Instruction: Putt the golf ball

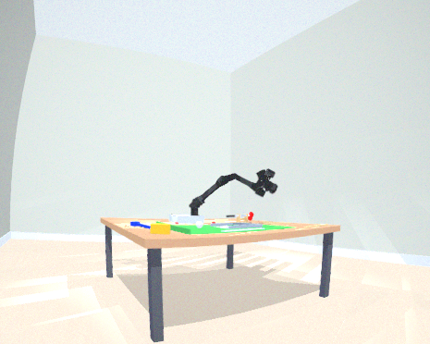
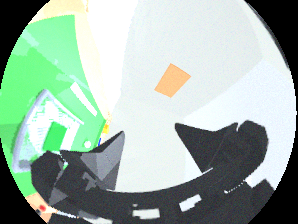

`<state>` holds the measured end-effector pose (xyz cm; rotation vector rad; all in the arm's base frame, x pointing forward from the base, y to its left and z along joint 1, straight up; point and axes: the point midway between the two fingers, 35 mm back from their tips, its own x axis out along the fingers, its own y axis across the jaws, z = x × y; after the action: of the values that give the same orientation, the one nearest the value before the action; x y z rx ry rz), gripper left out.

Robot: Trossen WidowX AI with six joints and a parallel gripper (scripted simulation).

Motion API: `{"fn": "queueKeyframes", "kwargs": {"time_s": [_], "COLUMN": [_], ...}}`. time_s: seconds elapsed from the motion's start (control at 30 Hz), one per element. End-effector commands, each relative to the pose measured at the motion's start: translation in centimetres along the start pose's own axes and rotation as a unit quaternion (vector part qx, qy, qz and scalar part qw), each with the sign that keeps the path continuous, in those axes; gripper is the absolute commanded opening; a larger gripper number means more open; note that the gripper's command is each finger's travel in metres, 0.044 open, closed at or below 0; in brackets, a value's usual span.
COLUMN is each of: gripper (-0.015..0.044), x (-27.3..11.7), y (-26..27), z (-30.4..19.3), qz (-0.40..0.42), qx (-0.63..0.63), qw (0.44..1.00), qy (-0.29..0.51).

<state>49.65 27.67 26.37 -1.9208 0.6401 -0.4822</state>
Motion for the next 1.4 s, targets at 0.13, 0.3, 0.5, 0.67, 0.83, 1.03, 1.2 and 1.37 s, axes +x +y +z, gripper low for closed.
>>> {"fn": "queueKeyframes", "kwargs": {"time_s": [0.13, 0.3, 0.5, 0.67, 0.83, 1.03, 1.2, 1.37], "gripper": [0.0440, 0.0440, 0.0440, 0.0440, 0.0440, 0.0440, 0.0440, 0.0440], "x": [0.4, 0.3, -1.2, -3.5, -6.1, -9.1, -12.4, -16.0], "y": [-0.8, -0.3, 3.1, 7.6, 12.0, 16.4, 20.4, 23.9], "z": [0.6, 1.5, 2.1, 1.2, -0.7, -3.7, -7.5, -12.4], "qz": [-0.037, -0.059, -0.029, 0.043, 0.128, 0.234, 0.346, 0.474], "qx": [-0.032, -0.074, -0.113, -0.134, -0.144, -0.146, -0.142, -0.130], "qw": [0.997, 0.981, 0.944, 0.898, 0.849, 0.791, 0.728, 0.653], "qy": [-0.062, -0.168, -0.308, -0.417, -0.491, -0.546, -0.574, -0.577]}}
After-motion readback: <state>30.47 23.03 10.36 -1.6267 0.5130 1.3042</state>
